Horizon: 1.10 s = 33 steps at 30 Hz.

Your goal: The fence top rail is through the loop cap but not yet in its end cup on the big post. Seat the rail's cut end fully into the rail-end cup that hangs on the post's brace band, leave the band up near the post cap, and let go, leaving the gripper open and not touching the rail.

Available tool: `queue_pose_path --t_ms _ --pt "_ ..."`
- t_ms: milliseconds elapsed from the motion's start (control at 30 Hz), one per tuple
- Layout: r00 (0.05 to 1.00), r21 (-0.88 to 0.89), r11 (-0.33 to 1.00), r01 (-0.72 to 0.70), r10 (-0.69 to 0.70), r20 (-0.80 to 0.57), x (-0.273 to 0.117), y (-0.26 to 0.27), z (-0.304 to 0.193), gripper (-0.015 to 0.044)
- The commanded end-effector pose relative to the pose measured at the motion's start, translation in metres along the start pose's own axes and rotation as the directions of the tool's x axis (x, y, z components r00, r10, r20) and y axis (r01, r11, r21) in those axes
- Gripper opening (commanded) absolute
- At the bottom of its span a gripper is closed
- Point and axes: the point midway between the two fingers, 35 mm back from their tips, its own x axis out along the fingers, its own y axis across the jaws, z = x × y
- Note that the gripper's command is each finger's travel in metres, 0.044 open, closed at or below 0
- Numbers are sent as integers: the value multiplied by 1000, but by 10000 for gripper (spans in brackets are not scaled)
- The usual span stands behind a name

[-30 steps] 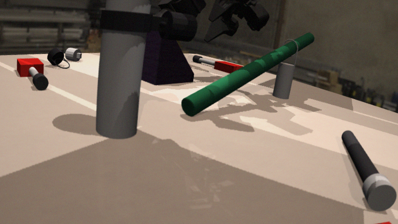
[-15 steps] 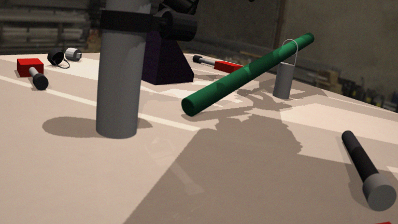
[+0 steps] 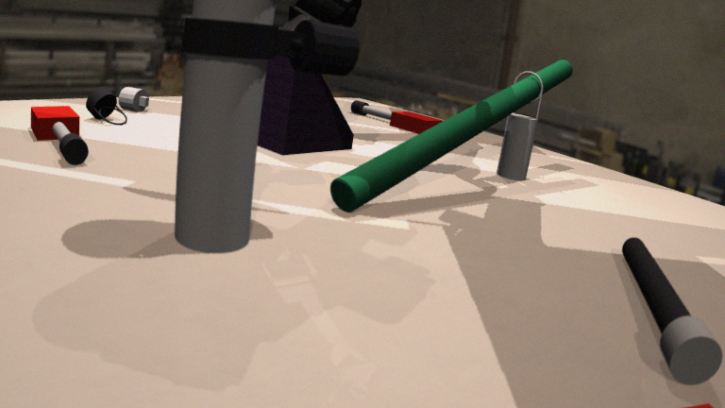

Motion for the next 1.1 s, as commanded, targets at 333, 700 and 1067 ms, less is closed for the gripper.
queue_pose_path --t_ms 333,700,1067 --pt "998 -884 468 -3 -49 -29 25 -107 -52 440" --pt "998 -884 468 -3 -49 -29 25 -107 -52 440" --pt "998 -884 468 -3 -48 -28 53 -101 -67 440"
